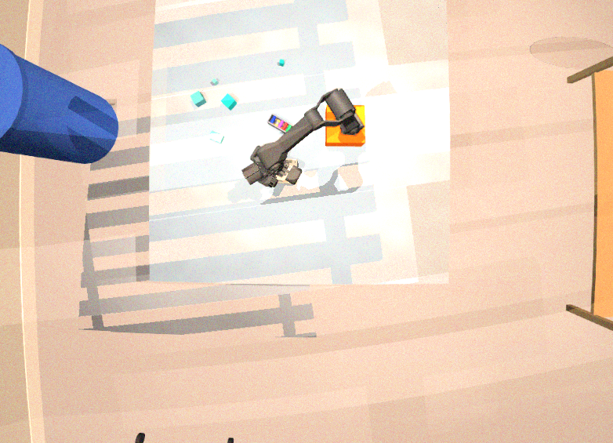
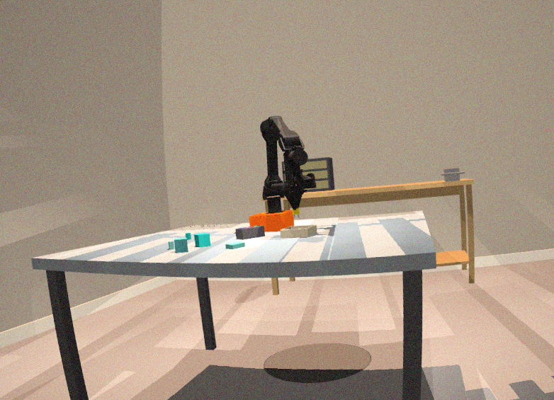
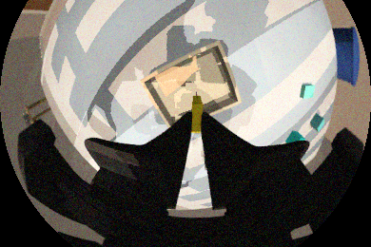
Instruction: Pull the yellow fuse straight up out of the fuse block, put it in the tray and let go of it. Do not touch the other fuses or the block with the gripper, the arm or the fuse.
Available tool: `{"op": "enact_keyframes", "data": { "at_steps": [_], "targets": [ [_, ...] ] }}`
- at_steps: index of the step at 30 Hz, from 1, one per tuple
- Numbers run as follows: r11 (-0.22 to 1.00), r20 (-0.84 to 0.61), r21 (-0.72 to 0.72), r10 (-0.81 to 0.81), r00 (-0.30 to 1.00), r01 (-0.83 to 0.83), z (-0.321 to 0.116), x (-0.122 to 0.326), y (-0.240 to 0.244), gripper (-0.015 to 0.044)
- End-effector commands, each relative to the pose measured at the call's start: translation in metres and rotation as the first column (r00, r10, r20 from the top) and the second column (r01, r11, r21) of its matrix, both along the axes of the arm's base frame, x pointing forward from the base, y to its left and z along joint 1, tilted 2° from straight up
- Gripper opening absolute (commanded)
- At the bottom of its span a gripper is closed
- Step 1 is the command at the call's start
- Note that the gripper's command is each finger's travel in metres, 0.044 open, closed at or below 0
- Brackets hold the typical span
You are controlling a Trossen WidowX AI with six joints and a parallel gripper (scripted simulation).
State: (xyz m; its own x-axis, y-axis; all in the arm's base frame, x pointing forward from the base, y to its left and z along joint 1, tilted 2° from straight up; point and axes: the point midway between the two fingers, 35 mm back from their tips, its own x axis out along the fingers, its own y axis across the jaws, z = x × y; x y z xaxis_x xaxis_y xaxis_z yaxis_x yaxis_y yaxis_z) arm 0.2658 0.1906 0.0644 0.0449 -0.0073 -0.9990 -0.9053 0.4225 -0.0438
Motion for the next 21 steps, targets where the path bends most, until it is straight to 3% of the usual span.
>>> {"op": "enact_keyframes", "data": {
  "at_steps": [1,21],
  "targets": [
    [1.000,-0.002,-0.005,-0.009,1.000,0.009,-0.001,-0.003,0.005,0.0000],
    [1.000,-0.002,-0.005,-0.009,1.000,0.009,-0.032,-0.001,0.005,0.0000]
  ]
}}
